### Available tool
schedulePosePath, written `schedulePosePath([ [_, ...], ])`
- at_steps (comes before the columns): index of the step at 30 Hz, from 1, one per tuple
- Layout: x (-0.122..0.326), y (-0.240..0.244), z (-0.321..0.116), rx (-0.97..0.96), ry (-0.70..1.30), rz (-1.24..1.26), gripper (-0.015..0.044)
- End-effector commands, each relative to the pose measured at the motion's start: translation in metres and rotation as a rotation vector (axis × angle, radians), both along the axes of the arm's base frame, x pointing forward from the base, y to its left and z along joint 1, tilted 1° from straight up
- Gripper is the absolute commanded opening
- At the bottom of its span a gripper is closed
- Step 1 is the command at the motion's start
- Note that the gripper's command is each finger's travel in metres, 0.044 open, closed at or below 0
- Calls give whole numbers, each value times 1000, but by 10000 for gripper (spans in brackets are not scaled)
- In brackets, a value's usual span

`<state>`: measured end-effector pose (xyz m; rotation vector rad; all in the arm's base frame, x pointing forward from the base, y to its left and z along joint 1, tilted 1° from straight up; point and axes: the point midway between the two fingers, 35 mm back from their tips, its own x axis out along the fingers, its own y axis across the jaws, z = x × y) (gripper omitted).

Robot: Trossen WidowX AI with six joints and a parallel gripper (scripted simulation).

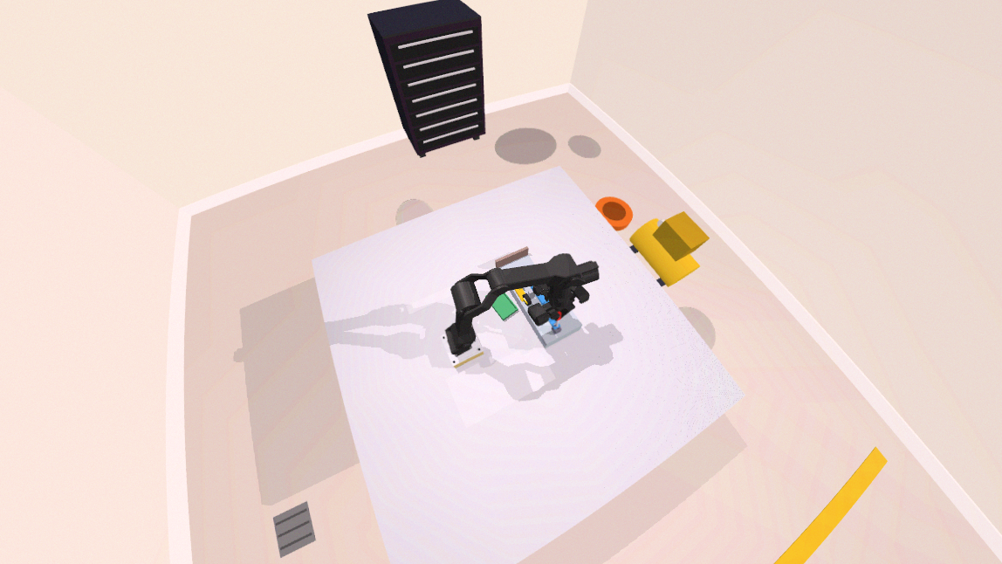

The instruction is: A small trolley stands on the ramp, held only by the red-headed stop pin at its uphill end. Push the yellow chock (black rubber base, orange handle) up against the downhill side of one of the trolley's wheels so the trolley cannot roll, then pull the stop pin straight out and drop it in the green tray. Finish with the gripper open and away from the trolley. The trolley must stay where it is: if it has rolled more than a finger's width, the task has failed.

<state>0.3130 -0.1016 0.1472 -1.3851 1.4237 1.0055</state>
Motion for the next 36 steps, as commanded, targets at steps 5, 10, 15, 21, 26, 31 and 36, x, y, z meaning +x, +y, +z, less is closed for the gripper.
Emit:
schedulePosePath([
  [5,1,-2,7,-5,-2,-4,0],
  [10,0,-12,8,-6,-2,-4,0],
  [15,0,-20,9,-7,-2,-4,0],
  [21,-1,-30,12,-8,-2,-4,0],
  [26,-8,-30,11,-8,-1,-4,0],
  [31,-26,-30,10,-8,0,-4,0],
  [36,-42,-29,8,-8,2,-4,0],
])
